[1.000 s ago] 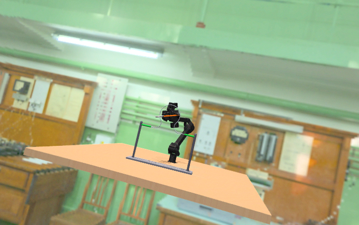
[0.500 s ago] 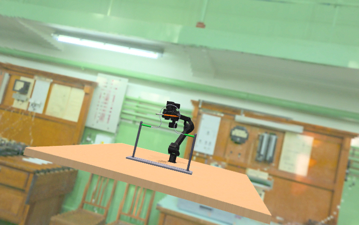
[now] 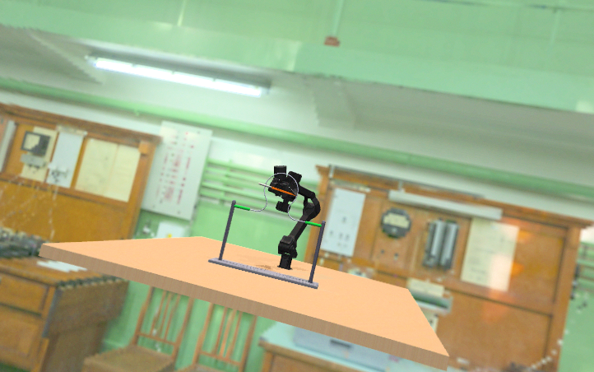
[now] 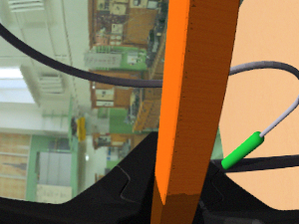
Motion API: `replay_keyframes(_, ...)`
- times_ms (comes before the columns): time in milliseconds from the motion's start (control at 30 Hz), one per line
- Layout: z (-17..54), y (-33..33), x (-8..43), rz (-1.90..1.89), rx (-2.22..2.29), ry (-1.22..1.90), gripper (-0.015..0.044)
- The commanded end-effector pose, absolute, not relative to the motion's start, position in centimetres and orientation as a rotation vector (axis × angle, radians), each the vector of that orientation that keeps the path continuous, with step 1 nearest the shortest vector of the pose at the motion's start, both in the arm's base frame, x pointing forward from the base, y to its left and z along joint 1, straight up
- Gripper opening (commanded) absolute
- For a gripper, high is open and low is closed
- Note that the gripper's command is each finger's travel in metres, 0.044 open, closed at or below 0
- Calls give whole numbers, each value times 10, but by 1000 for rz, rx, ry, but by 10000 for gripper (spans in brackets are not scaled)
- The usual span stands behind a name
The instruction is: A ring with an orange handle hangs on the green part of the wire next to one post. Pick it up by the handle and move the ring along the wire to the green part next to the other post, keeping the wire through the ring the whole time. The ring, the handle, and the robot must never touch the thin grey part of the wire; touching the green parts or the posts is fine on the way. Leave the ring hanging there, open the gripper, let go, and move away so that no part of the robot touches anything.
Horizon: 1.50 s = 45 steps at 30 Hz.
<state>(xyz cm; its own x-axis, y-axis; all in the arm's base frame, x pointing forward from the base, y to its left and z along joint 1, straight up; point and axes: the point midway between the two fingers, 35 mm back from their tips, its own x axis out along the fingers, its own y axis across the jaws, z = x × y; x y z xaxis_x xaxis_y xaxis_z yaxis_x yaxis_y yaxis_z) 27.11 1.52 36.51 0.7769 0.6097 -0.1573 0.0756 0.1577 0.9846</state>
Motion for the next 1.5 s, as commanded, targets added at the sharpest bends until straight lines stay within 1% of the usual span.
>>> replay_keyframes(0, 363, 14, 272, 400, 1327, 614, -150)
replay_keyframes(1467, 338, 3, 273, 202, 742, 626, -150)
